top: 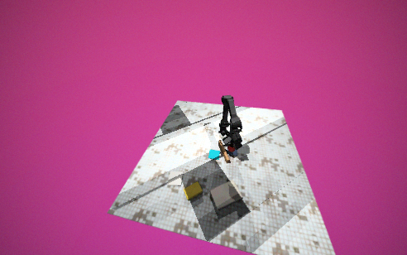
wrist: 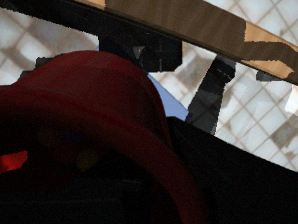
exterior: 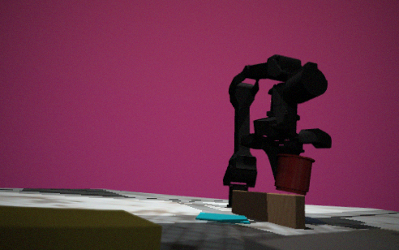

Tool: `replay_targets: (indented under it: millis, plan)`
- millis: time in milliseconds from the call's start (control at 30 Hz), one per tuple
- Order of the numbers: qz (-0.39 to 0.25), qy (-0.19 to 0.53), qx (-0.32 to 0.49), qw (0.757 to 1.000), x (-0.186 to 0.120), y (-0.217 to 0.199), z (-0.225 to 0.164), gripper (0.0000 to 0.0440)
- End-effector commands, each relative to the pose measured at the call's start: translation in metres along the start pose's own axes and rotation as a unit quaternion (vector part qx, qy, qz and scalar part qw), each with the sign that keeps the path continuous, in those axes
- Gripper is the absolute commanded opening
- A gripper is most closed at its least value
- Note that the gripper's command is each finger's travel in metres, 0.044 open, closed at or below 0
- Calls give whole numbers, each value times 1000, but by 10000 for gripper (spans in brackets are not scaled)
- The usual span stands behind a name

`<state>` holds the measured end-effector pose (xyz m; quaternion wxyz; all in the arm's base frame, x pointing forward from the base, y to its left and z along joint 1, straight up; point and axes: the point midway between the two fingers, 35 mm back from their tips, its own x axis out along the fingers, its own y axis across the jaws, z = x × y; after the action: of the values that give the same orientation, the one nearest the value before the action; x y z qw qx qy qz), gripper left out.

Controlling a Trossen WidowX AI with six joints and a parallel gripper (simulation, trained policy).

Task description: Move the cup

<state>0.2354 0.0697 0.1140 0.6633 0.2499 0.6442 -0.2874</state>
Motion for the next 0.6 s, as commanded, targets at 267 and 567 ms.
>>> replay_targets:
  millis: [267, 567]
  plan:
    - [39, -19, 50, 998, -27, 0, 27, 0]
    - [64, -44, 86, 993, -37, -3, 57, 0]
